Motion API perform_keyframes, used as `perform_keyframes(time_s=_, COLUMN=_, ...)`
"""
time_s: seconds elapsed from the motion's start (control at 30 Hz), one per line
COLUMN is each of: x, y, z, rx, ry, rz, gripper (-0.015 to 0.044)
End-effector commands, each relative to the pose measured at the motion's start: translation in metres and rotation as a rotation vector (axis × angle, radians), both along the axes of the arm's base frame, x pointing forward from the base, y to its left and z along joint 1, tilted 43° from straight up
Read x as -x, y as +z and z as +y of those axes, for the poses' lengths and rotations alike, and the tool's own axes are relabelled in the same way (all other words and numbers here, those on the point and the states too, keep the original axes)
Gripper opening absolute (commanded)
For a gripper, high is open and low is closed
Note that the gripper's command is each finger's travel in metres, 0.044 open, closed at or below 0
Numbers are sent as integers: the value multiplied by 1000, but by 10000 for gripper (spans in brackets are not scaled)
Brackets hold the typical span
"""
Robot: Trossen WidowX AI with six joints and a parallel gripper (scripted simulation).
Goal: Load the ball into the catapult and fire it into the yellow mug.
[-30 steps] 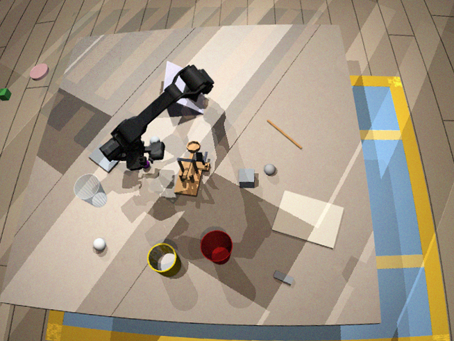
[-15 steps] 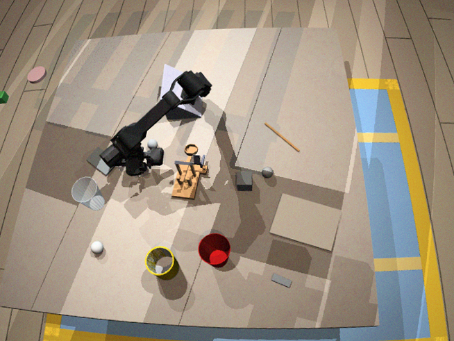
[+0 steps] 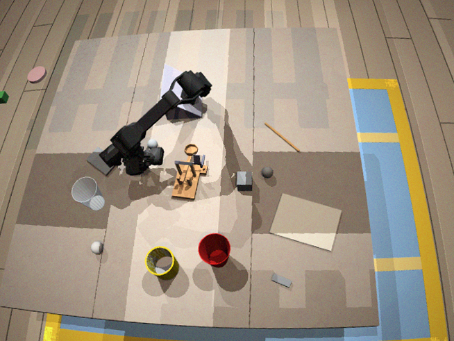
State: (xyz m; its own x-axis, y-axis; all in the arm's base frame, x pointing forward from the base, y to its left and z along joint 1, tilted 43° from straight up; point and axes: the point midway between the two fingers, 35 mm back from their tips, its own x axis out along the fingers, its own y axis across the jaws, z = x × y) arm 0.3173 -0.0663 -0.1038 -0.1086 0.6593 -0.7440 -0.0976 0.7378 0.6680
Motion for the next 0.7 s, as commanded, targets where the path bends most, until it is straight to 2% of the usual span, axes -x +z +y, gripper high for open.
perform_keyframes(time_s=0.0, x=-7, y=11, z=-15, rx=8, ry=-2, rz=-12, gripper=0)
perform_keyframes(time_s=0.67, x=-13, y=88, z=-84, rx=10, ry=-2, rz=-10, gripper=0)
